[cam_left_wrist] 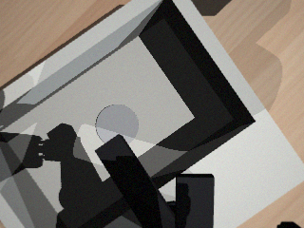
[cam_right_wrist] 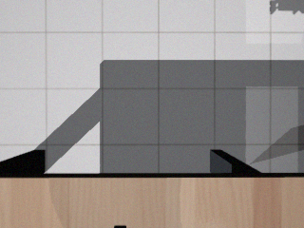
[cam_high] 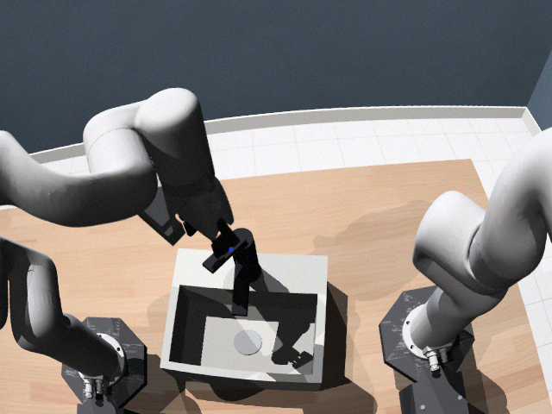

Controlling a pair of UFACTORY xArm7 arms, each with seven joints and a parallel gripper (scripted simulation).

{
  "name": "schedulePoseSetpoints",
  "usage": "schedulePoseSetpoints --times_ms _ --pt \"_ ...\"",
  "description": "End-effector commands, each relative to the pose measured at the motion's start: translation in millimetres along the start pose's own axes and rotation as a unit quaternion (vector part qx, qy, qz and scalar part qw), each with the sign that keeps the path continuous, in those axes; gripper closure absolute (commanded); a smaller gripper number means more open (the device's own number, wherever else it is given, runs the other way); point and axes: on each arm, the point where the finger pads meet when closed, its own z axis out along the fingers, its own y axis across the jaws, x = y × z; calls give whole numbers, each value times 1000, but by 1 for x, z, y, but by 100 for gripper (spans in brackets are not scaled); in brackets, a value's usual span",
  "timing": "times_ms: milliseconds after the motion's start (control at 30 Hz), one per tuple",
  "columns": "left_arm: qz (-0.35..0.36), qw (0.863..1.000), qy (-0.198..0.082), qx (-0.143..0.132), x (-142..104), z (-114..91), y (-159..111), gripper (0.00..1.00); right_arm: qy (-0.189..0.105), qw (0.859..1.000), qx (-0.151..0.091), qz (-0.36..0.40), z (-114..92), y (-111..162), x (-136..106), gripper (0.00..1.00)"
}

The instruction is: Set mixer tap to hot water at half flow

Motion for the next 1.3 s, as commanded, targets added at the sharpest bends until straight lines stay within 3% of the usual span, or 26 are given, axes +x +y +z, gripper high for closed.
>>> schedulePoseSetpoints --times_ms 0,933,1267 --pt "0 1000 -2 1 -1 -1 0 36 2 1000 0 0 -1 0 1 0" --pt "0 1000 -2 1 -1 2 0 36 2 1000 0 0 -1 0 1 0" --pt "0 1000 -2 1 -1 13 0 36 2 1000 0 0 -1 0 1 0"
